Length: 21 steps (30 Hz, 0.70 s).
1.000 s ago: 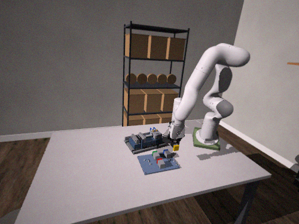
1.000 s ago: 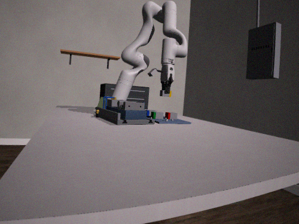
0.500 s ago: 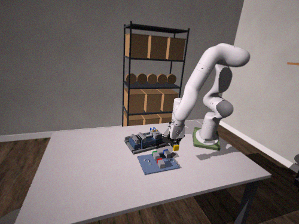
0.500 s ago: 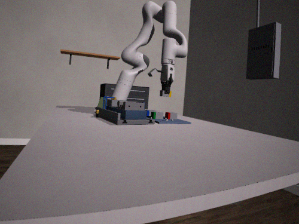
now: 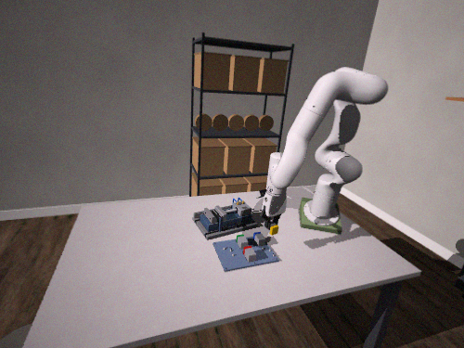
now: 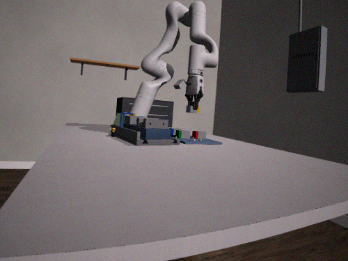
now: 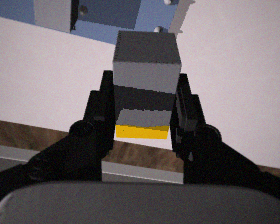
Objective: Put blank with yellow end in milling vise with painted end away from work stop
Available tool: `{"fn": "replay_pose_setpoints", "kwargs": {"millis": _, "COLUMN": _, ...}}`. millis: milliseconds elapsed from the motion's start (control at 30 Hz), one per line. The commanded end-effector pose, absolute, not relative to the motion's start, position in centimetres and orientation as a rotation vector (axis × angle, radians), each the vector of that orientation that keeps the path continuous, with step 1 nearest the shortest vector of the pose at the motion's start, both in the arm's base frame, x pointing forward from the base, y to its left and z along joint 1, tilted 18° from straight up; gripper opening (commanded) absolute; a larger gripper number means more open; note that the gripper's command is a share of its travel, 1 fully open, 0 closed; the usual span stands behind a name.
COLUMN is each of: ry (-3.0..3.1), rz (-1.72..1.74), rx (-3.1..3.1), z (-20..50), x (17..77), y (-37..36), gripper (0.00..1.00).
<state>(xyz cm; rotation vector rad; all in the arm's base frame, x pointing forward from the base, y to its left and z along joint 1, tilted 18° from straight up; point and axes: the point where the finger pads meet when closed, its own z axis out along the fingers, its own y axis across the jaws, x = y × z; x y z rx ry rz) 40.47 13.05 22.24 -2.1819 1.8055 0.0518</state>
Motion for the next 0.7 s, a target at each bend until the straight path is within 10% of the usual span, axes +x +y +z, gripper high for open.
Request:
{"fn": "replay_pose_setpoints", "kwargs": {"millis": 0, "ry": 1.786, "rz": 0.051, "rx": -2.187, "z": 22.30, "x": 40.54, "y": 13.05, "gripper": 0.00}}
{"fn": "replay_pose_setpoints", "kwargs": {"millis": 667, "ry": 1.466, "rz": -0.017, "rx": -2.422, "z": 22.32, "x": 40.53, "y": 13.05, "gripper": 0.00}}
